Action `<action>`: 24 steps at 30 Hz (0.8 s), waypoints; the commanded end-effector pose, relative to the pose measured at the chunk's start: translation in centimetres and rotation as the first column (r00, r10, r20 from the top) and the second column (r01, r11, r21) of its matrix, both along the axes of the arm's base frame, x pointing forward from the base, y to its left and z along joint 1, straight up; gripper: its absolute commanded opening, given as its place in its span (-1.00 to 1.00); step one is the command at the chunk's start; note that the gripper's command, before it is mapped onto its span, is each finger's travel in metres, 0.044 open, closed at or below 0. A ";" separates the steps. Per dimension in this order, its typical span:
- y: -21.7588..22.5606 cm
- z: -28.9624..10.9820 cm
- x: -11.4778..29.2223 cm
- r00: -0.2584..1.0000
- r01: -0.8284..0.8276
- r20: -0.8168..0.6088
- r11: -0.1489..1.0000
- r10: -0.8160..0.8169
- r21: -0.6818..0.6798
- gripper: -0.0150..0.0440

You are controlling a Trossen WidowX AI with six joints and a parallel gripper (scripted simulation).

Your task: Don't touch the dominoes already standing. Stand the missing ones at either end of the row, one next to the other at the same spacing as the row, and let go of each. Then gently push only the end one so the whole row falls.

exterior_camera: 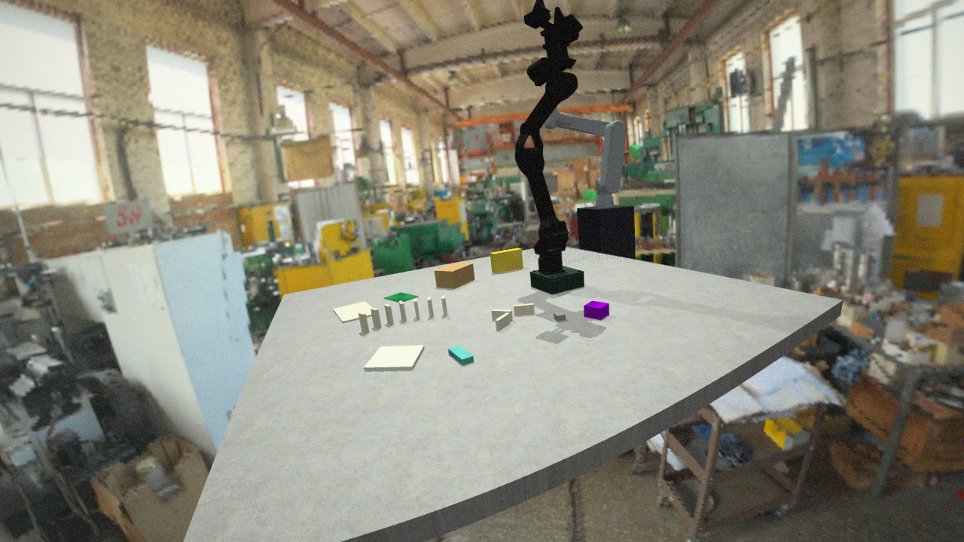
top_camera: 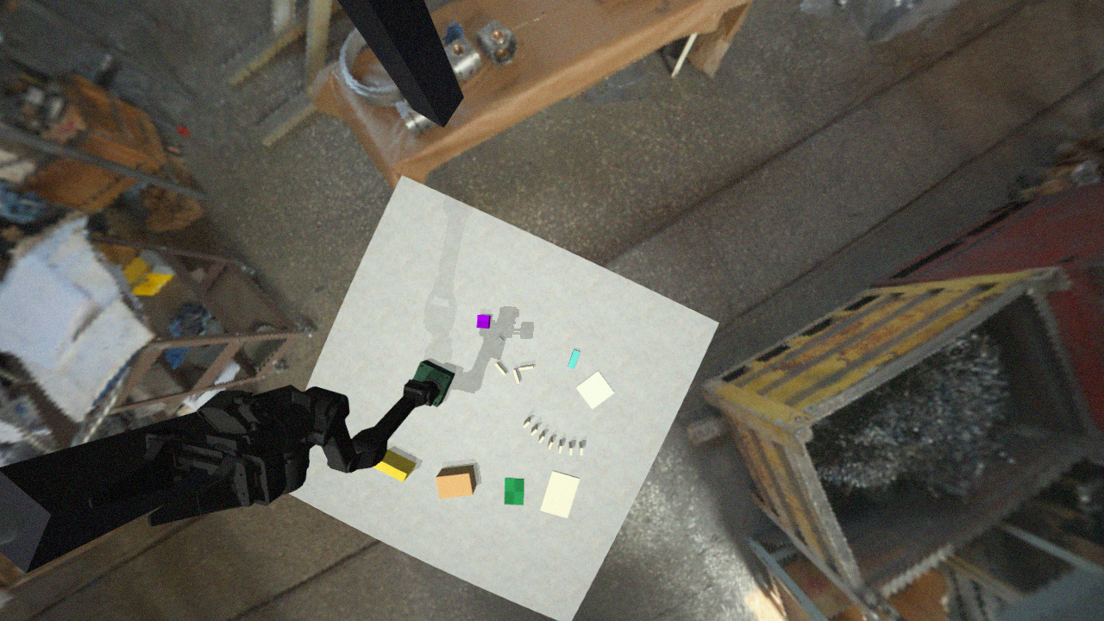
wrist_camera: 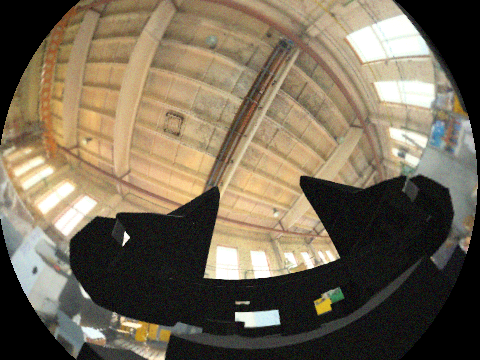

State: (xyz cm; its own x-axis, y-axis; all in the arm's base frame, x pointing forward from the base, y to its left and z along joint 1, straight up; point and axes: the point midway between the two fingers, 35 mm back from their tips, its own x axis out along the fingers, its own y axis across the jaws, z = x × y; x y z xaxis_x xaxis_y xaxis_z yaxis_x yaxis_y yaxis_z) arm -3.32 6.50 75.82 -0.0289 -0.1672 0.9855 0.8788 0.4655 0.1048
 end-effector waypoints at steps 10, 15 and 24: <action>13.1 -2.6 0.2 0.937 -0.328 -0.032 0.846 0.347 -0.421 1.00; 20.3 -5.9 2.2 0.841 -0.527 -0.241 0.630 0.485 -0.571 1.00; 30.0 -14.6 9.6 0.559 -0.829 -0.706 0.274 0.435 -0.488 1.00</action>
State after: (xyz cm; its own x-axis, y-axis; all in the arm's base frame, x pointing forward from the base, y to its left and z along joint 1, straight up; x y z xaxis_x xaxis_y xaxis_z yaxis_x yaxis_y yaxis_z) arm 3.80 34.35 63.92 0.0441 0.7220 0.6905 0.2039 0.6701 -0.7137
